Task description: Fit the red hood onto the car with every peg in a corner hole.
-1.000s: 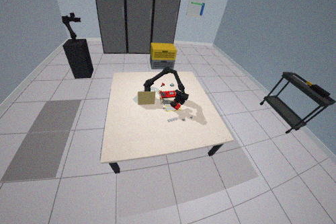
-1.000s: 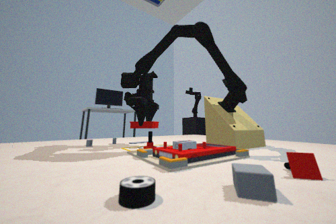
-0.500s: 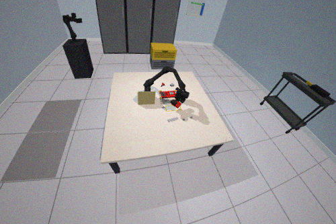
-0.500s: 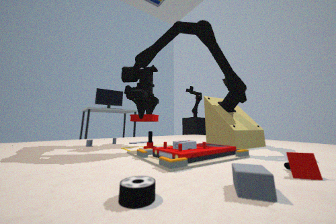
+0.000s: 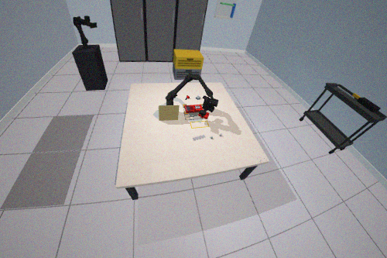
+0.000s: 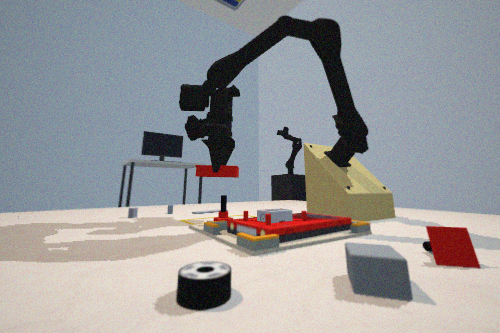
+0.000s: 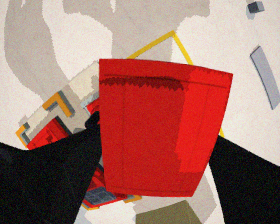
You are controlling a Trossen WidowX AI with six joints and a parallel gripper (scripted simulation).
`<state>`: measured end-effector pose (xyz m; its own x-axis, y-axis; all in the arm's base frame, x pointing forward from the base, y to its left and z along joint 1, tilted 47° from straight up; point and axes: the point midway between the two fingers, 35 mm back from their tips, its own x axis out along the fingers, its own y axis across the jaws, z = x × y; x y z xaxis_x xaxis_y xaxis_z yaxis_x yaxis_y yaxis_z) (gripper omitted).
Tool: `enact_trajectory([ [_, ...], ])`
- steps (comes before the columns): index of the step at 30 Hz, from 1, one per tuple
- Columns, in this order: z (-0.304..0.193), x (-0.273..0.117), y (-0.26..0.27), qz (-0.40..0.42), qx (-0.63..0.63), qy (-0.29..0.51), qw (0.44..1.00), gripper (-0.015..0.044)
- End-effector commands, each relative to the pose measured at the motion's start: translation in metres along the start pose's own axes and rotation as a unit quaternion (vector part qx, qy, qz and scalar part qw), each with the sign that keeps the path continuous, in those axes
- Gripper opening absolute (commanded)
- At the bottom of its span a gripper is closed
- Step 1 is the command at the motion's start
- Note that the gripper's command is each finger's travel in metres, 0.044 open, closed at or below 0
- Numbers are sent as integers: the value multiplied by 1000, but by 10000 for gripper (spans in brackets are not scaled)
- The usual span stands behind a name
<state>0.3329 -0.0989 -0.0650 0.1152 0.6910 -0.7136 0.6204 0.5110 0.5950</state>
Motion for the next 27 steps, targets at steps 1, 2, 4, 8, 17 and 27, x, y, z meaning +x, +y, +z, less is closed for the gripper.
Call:
enact_trajectory([
  [1, -8, -1, 17, 1, -33, 0, 999, 0],
  [2, -11, -1, 22, 1, -41, 0, 999, 0],
  [4, -15, -1, 30, 0, -57, -1, 998, 0],
  [8, -24, -2, 47, 1, -89, -1, 996, 0],
  [17, -48, -3, 84, 2, -163, -1, 987, 0],
  [27, -80, -2, 119, 7, -238, 1, 971, 0],
])
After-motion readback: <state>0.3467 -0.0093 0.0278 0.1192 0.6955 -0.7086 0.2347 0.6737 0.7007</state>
